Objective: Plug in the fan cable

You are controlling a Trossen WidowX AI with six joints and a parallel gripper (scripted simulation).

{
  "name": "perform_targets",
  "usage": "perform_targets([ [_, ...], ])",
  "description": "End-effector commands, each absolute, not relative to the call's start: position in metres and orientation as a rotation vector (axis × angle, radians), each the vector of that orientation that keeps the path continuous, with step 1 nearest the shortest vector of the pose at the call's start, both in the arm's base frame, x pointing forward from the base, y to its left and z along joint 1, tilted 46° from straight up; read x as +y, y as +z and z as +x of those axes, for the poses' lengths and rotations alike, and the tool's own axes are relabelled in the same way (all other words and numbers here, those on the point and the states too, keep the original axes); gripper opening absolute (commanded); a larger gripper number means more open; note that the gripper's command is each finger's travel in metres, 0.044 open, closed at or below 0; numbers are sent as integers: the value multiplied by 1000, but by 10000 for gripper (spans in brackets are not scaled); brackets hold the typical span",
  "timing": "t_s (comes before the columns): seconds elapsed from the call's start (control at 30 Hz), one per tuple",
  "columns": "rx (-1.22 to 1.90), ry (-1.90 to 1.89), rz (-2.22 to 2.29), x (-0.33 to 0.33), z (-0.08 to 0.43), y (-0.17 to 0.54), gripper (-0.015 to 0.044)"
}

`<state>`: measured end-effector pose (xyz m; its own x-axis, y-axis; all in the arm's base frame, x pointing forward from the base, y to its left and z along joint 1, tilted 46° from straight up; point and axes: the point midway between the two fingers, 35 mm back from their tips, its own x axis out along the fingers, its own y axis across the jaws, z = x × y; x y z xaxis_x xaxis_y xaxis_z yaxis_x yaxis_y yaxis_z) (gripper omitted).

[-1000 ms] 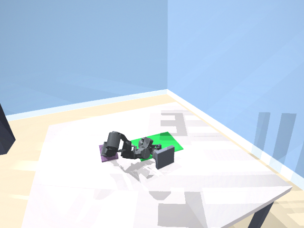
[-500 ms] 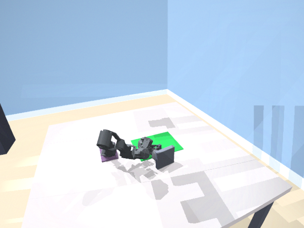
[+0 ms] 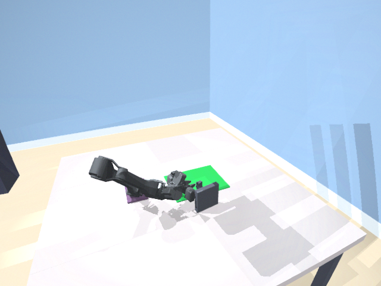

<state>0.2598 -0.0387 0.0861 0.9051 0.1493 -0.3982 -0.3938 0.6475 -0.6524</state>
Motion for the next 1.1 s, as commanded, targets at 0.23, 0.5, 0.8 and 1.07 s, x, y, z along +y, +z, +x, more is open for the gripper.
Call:
perform_targets([
  [0.23, 311, 303, -822, -30, 227, 105, 140],
  [0.5, 344, 308, -788, -25, 215, 106, 219],
  [0.8, 556, 323, -605, -22, 217, 100, 440],
  [1.07, 753, 314, -484, -20, 217, 94, 440],
])
